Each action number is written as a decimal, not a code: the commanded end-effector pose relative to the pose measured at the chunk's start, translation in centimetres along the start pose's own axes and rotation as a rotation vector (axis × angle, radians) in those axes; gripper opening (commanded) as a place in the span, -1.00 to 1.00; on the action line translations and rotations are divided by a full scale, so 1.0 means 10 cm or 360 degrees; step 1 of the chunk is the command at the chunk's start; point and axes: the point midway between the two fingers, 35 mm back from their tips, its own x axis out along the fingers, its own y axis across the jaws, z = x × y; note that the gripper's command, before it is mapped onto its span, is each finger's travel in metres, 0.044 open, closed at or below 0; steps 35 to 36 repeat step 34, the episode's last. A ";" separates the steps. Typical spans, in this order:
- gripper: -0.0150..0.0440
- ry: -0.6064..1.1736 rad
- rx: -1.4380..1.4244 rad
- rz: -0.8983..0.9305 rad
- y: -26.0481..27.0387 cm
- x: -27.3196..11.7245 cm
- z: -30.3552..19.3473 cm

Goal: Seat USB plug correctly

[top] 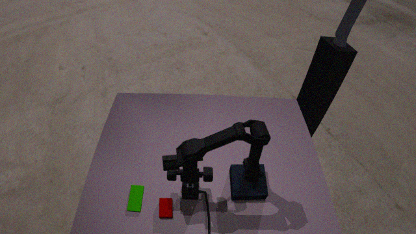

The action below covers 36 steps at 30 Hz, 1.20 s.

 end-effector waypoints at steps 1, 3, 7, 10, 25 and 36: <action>-0.49 -0.0001 -0.0002 -0.0007 0.00 0.03 0.00; -0.31 0.0000 0.0000 0.0000 0.00 0.00 0.00; -0.17 0.0000 0.0000 0.0000 0.00 0.00 0.00; -0.17 0.0000 0.0000 0.0000 0.00 0.00 0.00; -0.17 0.0000 0.0000 0.0000 0.00 -0.02 0.00; -0.17 0.0000 0.0000 0.0000 0.00 -0.11 0.00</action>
